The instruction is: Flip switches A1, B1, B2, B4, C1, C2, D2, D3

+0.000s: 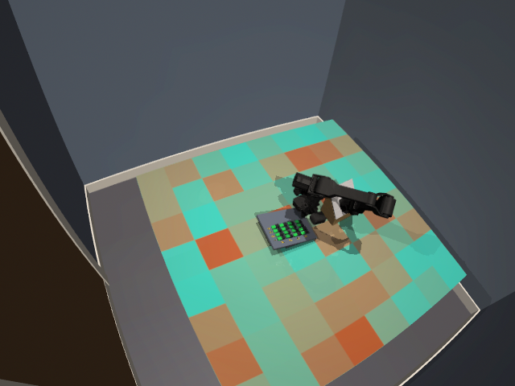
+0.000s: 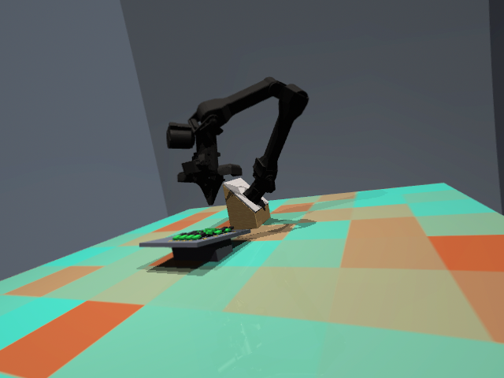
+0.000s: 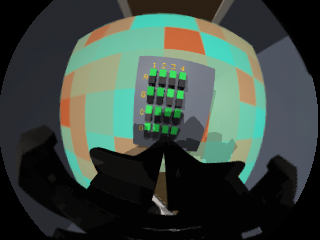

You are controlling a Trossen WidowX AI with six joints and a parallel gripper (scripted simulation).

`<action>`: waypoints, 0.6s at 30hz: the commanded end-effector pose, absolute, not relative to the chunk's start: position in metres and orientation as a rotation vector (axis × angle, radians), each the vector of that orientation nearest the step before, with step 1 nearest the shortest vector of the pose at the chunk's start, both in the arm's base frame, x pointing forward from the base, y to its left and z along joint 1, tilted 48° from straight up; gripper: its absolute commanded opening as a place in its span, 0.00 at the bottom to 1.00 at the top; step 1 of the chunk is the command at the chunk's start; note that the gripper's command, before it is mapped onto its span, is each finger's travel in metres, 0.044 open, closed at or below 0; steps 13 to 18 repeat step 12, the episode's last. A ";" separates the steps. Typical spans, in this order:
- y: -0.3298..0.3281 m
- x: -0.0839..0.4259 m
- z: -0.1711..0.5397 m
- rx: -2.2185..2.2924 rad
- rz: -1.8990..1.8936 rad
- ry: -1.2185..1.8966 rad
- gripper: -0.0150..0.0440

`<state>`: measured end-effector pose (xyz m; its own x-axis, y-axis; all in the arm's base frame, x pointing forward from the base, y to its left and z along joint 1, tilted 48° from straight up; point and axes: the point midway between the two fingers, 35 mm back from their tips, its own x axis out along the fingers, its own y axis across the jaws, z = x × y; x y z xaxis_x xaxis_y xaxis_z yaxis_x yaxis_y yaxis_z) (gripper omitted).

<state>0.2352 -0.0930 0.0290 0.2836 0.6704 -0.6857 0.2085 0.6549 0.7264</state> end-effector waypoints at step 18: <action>-0.104 0.272 0.038 0.850 0.369 1.277 0.25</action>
